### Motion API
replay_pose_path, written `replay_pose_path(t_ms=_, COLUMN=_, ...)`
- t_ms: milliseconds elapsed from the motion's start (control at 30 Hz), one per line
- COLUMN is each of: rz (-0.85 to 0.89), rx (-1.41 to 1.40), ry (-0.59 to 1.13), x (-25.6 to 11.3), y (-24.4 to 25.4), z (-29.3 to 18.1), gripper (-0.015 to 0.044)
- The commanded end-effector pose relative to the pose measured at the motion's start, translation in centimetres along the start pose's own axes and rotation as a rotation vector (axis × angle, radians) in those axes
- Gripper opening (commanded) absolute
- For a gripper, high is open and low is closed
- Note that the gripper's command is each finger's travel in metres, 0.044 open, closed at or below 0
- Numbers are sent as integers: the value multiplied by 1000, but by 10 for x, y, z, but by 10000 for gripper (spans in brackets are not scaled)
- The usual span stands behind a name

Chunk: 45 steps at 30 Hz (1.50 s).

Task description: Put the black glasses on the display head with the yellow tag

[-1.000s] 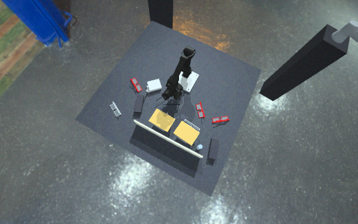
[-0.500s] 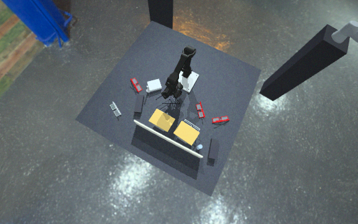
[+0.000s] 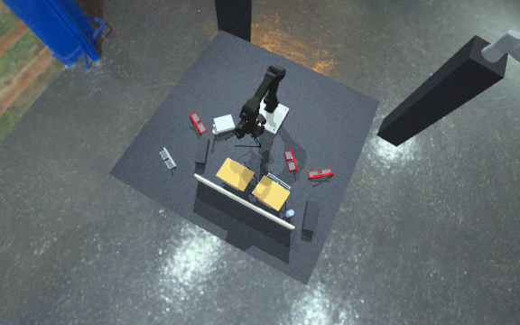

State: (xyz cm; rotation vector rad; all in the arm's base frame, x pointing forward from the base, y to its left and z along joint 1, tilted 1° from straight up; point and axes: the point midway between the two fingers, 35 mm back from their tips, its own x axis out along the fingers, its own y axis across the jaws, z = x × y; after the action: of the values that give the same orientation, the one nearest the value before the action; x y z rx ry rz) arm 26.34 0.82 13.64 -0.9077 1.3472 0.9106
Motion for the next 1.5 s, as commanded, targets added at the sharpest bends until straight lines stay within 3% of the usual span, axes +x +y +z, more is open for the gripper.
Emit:
replay_pose_path(t_ms=0, rz=1, rx=8, ry=-5, x=-6, y=-1, z=0, gripper=0)
replay_pose_path(t_ms=1167, rz=-11, rx=1024, ry=8, x=-8, y=-65, z=-155, gripper=0)
replay_pose_path(t_ms=1467, rz=-11, rx=1045, ry=8, x=-7, y=-65, z=-158, gripper=0)
